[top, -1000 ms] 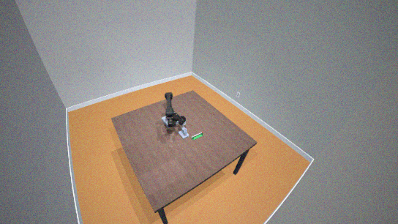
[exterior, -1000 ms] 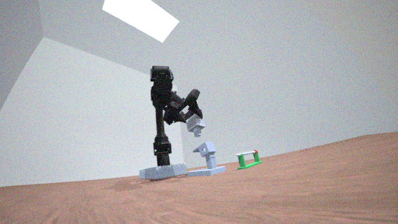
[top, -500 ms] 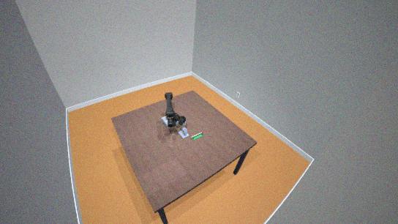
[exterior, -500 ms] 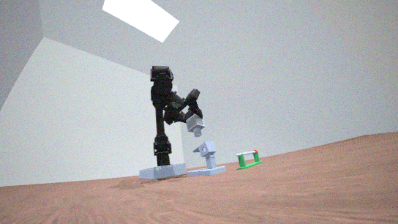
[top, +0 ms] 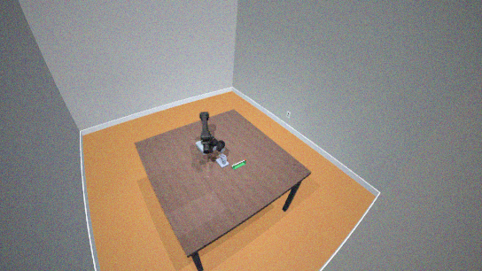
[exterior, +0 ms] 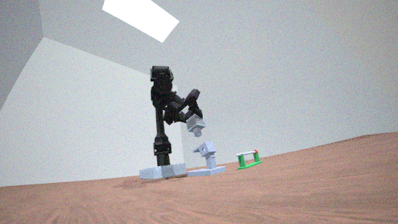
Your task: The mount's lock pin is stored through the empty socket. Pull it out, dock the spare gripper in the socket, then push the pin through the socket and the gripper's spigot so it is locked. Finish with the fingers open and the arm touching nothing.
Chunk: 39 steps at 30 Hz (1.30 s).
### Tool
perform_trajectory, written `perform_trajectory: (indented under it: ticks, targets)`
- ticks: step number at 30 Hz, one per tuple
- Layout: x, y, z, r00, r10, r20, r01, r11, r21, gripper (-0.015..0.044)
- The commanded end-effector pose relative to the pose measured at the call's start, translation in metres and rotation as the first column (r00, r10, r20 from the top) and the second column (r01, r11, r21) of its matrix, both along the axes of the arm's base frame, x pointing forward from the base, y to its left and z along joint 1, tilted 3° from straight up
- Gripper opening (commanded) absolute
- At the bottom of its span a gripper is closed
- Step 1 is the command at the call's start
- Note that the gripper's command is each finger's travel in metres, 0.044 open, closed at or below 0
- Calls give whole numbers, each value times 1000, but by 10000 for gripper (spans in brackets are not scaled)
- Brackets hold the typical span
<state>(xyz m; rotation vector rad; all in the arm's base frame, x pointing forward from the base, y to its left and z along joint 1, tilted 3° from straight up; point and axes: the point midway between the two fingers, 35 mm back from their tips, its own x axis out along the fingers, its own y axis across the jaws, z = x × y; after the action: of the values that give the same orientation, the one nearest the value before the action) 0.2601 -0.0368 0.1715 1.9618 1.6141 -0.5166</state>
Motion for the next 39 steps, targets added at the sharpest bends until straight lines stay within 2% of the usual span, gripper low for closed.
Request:
perform_trajectory:
  ticks: [1, 24, 33, 39]
  targets:
    - [1, 1, 2, 1000, -1, 9, 1, 1000, 10, 0]
    - [1, 1, 2, 1000, -1, 9, 1, 1000, 10, 0]
    - [5, 3, -13, 993, 36, 109, -42, 998, 50, 0]
    - [7, 0, -19, 992, 39, 117, -45, 998, 51, 0]
